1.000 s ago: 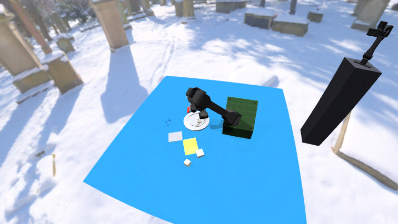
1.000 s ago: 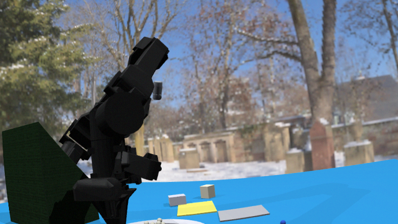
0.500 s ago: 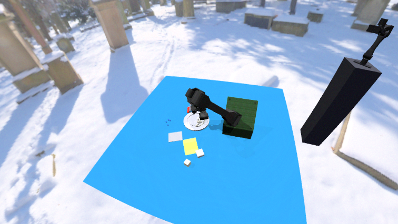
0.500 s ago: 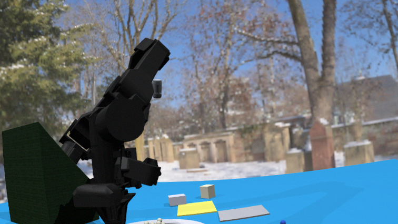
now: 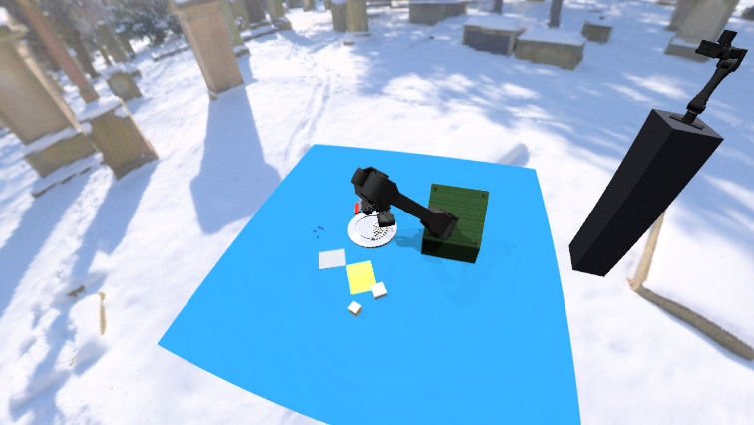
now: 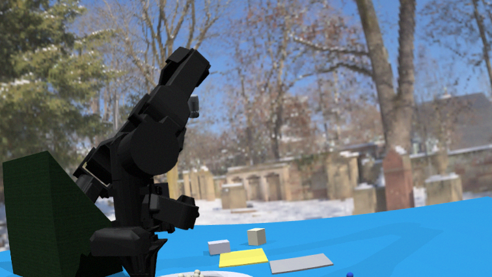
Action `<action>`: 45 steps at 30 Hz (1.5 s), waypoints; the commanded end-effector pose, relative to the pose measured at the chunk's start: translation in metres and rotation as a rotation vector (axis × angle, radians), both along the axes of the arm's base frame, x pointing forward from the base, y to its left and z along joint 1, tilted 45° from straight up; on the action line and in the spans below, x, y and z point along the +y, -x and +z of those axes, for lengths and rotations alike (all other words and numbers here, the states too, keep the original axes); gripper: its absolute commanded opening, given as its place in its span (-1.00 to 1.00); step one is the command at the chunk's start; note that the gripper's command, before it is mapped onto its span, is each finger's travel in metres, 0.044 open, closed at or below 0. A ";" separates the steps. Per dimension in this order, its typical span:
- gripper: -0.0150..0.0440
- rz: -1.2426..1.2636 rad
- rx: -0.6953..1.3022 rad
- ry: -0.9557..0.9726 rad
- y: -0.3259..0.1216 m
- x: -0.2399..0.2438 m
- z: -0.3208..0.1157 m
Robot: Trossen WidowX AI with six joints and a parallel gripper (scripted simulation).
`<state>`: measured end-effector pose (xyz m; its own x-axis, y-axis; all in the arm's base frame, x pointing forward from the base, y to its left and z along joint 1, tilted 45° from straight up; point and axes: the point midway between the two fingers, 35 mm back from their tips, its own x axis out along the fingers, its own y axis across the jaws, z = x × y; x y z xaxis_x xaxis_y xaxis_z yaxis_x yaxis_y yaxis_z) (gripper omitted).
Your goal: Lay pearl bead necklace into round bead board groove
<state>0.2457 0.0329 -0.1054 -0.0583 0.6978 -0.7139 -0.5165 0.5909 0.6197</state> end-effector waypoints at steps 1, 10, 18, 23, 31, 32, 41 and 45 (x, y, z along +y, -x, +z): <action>-0.49 0.000 -0.001 0.000 0.000 0.000 0.000; -0.49 0.000 -0.001 0.000 0.000 0.000 0.000; -0.49 -0.001 0.000 -0.002 0.000 -0.001 0.002; -0.49 -0.005 0.004 -0.006 0.001 -0.004 0.005; -0.49 -0.005 0.004 -0.005 -0.001 -0.015 -0.006; -0.49 -0.005 0.004 -0.005 -0.001 -0.016 -0.007; -0.49 -0.005 0.004 -0.005 -0.001 -0.015 -0.007; -0.49 -0.005 0.004 -0.006 -0.001 -0.011 -0.011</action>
<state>0.2465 0.0200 -0.1128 -0.0556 0.7047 -0.7073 -0.5126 0.5878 0.6259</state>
